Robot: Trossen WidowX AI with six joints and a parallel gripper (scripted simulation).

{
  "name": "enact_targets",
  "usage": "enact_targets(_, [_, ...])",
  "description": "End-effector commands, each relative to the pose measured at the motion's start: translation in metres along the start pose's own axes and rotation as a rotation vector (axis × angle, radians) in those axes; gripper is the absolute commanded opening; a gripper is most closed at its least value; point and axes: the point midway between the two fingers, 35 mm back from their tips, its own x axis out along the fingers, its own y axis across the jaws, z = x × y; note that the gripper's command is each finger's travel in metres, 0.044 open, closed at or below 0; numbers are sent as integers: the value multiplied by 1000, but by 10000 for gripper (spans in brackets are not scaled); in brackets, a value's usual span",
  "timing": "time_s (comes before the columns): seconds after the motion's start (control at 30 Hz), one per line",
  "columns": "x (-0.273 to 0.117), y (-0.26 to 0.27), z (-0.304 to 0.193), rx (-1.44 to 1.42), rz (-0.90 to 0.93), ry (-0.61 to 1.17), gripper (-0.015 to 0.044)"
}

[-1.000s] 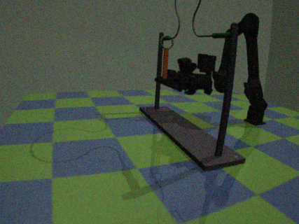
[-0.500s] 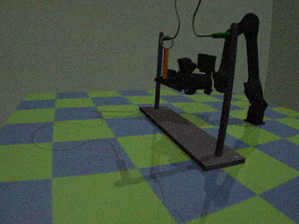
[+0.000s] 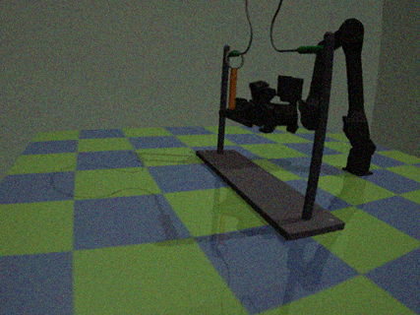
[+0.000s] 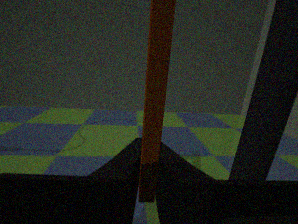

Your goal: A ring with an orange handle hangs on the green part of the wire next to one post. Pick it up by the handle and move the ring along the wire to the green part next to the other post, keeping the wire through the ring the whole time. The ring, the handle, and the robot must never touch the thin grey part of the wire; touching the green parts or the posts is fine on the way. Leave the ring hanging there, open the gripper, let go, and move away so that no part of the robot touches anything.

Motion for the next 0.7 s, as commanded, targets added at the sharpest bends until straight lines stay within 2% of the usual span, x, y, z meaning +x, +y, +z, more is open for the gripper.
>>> enact_targets(0.0, [0, 0, 0, -3, 1, 0, -150])
enact_targets(0.67, [0, 0, 13, 1, 7, 0, -150])
